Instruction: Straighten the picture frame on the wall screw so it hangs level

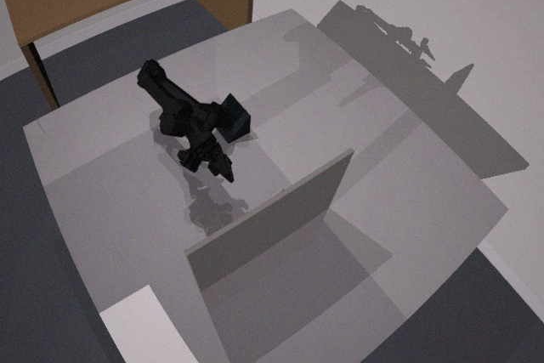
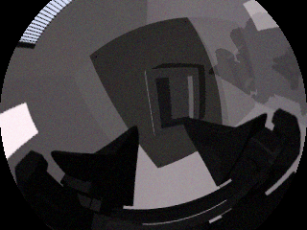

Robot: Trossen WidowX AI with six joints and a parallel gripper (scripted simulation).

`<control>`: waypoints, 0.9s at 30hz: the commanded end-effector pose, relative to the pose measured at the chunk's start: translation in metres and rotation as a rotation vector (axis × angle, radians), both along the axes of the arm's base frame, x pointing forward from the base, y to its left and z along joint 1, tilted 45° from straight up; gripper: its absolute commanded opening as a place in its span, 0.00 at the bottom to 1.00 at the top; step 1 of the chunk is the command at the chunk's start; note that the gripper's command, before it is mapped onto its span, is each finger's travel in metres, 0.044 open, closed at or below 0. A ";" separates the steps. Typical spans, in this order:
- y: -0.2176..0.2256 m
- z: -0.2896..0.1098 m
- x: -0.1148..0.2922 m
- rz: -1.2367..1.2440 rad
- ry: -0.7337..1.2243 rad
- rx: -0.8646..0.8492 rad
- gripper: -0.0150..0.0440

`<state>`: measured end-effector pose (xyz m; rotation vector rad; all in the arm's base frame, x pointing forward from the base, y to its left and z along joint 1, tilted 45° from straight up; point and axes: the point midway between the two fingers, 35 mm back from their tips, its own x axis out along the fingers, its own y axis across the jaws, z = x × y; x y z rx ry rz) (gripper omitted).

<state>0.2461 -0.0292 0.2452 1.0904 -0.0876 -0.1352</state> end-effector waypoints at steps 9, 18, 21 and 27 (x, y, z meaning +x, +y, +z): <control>0.000 -0.002 -0.001 0.009 -0.004 0.004 0.69; -0.001 0.002 0.013 0.009 -0.005 0.004 0.69; -0.004 0.004 0.032 0.009 -0.006 0.004 0.69; -0.010 0.001 0.074 0.009 -0.008 0.003 0.69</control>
